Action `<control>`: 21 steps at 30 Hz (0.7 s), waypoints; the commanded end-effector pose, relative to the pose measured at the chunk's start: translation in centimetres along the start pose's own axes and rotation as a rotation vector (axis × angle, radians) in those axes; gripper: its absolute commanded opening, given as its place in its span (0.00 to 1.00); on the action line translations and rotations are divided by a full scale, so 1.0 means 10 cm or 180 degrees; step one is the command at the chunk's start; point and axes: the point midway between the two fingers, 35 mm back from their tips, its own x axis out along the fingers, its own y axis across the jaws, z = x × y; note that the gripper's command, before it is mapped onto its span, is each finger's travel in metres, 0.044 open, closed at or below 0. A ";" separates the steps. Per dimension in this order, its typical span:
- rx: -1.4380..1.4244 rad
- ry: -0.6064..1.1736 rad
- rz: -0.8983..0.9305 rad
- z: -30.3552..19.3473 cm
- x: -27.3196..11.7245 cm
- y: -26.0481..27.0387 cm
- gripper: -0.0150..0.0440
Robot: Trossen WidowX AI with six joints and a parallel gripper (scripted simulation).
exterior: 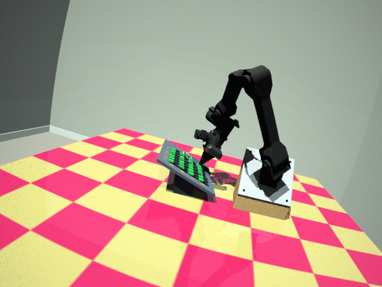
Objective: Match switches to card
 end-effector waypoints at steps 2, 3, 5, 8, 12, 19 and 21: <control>0.0008 -0.0011 0.0008 0.01 0.01 0.00 0.25; 0.0008 -0.0011 0.0008 0.01 0.01 0.00 0.25; 0.0008 -0.0011 0.0008 0.01 0.01 0.00 0.25; 0.0008 -0.0011 0.0009 0.01 0.02 0.00 0.25; 0.0008 -0.0011 0.0009 0.01 0.02 0.00 0.25; 0.0008 -0.0011 0.0009 0.01 0.03 0.00 0.25; 0.0008 -0.0011 0.0009 0.01 0.04 0.00 0.25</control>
